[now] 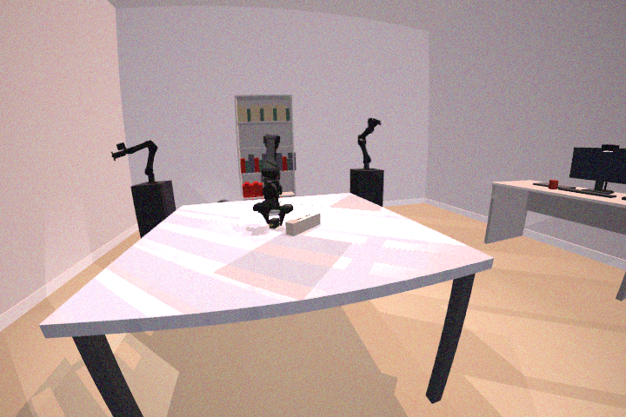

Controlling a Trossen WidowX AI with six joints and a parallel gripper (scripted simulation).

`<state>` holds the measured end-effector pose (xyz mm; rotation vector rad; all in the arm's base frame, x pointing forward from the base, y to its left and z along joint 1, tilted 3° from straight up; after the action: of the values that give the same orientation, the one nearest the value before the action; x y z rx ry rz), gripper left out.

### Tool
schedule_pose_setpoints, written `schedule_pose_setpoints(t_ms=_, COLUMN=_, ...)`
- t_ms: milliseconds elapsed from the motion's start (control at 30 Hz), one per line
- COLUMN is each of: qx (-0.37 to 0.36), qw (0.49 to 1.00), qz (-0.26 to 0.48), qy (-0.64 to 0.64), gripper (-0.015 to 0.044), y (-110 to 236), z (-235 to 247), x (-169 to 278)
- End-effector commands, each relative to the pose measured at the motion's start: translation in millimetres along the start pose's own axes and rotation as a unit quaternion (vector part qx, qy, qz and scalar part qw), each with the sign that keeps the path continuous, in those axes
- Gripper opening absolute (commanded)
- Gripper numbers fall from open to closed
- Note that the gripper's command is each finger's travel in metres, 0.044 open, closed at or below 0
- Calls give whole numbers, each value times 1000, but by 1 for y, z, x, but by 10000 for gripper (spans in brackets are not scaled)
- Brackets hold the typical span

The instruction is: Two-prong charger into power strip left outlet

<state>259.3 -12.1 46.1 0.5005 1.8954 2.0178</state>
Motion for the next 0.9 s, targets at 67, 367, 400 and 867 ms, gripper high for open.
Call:
schedule_pose_setpoints(t_ms=67, qx=0, qw=1000, qz=-1, qy=0, gripper=177, y=1, z=0, x=0)
schedule_pose_setpoints(t_ms=367, qx=0, qw=1000, qz=-1, qy=0, gripper=59, y=1, z=0, x=0)
schedule_pose_setpoints(t_ms=400, qx=0, qw=1000, qz=-1, qy=0, gripper=32, y=3, z=0, x=0)
schedule_pose_setpoints(t_ms=867, qx=-1, qw=1000, qz=3, qy=-3, gripper=0, y=55, z=-1, x=8)
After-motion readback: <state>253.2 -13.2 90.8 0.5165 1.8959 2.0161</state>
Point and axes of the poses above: the point midway between the two fingers, 35 mm back from their tips, its own y axis back along the fingers, its own z axis across the jaws, x = y × z, the point moved 4 cm from there along y, back along the fingers, and after that the axes turned 3 degrees about y, right-handed, at the moved point
